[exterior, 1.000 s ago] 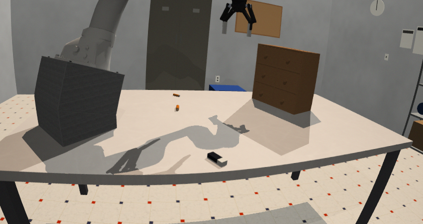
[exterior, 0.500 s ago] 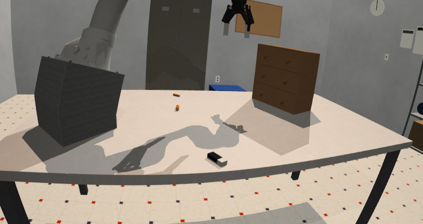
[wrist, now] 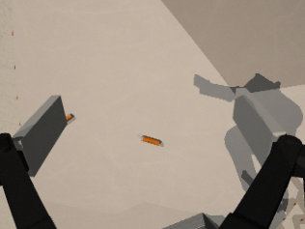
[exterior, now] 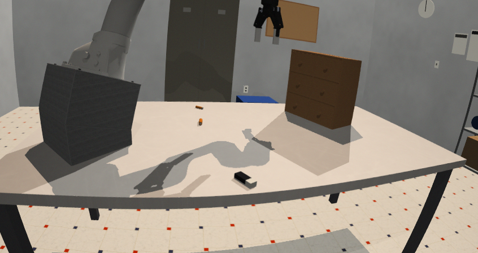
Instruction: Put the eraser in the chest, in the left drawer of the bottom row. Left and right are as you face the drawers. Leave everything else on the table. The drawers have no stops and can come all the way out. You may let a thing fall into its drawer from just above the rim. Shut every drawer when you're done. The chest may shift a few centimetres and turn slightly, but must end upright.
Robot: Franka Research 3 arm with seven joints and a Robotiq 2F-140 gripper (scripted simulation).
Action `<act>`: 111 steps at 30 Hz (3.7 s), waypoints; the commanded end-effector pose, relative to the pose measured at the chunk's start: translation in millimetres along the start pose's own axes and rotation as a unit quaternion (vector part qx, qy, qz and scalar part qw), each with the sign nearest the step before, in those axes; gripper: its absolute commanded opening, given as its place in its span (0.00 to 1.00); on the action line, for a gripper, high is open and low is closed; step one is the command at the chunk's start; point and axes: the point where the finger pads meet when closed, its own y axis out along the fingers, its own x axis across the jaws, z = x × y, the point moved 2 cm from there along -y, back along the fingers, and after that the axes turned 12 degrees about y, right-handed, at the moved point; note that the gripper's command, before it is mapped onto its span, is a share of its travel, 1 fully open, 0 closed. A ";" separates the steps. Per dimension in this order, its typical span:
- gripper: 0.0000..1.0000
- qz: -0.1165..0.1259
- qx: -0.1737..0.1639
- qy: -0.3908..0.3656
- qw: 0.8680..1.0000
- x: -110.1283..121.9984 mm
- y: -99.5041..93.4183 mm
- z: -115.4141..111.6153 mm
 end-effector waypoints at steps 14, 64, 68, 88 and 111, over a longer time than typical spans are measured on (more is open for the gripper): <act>1.00 -0.003 0.003 0.166 0.986 0.0 9.5 -0.7; 1.00 -0.001 0.004 0.497 0.867 2.4 34.9 -6.6; 1.00 -0.001 0.004 0.528 0.849 2.7 37.4 -7.3; 1.00 0.000 0.004 0.641 0.768 4.0 47.2 -10.1; 1.00 0.000 0.003 0.749 0.663 5.5 57.6 -13.3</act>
